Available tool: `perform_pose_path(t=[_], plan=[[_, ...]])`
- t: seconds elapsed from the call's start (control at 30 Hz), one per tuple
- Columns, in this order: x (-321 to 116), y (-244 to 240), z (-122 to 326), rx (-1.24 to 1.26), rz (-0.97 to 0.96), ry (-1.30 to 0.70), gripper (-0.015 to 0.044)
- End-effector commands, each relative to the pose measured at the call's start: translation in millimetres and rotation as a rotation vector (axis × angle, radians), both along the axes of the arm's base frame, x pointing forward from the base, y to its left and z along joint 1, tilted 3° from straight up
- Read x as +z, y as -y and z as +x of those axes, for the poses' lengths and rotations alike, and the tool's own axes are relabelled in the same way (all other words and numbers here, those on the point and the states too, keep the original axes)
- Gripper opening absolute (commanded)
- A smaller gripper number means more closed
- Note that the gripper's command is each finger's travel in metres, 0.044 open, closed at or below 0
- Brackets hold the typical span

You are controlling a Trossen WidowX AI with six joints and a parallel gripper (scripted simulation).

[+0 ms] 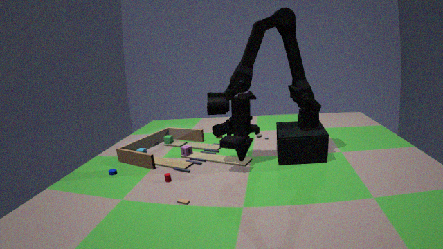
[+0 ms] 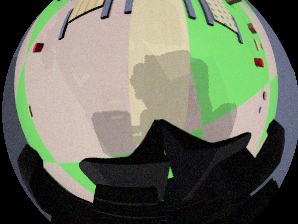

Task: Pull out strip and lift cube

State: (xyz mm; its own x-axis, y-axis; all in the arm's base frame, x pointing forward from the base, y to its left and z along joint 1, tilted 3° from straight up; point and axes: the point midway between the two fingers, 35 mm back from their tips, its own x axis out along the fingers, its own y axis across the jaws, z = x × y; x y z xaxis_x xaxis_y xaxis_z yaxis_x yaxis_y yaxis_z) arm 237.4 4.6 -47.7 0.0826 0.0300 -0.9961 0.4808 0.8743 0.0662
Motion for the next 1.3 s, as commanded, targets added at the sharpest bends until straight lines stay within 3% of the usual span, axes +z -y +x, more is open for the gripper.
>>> perform_pose_path(t=[0.0,1.27], plan=[[-5,-6,-16,0.006,0.008,-0.038,0.0],[8,-4,-7,0.004,0.001,-0.01,0.0]])
